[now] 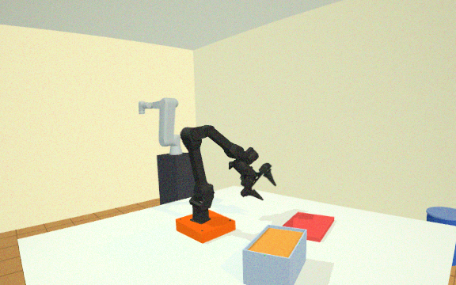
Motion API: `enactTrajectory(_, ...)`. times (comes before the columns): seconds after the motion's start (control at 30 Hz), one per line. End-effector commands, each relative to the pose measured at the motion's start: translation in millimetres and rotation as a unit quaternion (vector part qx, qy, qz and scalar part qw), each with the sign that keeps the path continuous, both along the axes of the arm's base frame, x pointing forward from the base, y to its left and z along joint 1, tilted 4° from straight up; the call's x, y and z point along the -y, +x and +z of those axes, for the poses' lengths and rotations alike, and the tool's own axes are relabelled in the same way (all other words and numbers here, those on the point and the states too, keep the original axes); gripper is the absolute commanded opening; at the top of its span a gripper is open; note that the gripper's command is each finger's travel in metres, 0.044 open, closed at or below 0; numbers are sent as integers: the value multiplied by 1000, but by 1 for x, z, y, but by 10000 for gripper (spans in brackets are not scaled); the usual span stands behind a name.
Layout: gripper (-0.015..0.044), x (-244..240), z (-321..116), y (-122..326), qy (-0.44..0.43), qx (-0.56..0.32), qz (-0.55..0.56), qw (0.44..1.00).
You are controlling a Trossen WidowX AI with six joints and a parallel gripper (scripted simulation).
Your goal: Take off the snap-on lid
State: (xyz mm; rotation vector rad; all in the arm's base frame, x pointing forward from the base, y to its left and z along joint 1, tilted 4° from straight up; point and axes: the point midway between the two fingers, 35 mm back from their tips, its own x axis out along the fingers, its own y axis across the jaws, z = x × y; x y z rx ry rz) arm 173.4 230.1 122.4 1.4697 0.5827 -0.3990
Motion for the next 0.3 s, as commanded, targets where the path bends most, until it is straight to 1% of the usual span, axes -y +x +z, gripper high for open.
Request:
enactTrajectory(0.0,440,0,1,0,3,2,-2,1000)
enactTrajectory(0.17,440,0,1,0,3,2,-2,1000)
enactTrajectory(0.27,361,0,1,0,3,2,-2,1000)
